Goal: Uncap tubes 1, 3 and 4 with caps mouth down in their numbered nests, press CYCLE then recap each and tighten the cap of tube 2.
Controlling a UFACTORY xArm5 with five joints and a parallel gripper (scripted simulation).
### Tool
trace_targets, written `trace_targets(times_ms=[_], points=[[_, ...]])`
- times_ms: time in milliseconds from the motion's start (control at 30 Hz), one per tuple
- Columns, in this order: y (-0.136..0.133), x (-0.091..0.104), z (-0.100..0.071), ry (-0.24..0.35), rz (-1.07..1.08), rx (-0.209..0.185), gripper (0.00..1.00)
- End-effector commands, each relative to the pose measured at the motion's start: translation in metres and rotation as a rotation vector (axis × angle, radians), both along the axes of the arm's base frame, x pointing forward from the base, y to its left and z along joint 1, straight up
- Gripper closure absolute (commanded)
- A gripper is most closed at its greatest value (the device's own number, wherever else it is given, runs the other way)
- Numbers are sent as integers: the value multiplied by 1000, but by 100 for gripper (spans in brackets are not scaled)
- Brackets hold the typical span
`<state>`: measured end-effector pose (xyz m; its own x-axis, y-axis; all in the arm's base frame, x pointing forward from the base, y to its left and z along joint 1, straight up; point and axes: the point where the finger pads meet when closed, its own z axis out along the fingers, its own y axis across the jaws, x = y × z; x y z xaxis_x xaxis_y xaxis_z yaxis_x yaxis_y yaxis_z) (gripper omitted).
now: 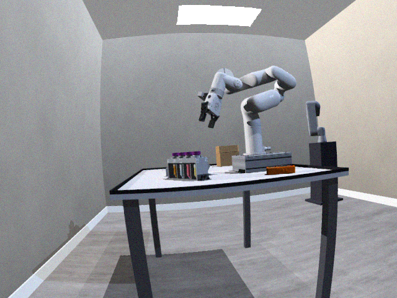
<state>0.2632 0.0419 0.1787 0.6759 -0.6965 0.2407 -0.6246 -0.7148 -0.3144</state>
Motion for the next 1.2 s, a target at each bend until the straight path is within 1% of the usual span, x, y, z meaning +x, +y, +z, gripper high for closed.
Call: trace_targets(times_ms=[0, 533, 567, 1167], points=[[0, 1, 1, -3, 0, 0, 0], [0, 1, 1, -3, 0, 0, 0], [0, 1, 1, -3, 0, 0, 54], [0, 1, 1, -3, 0, 0, 54]])
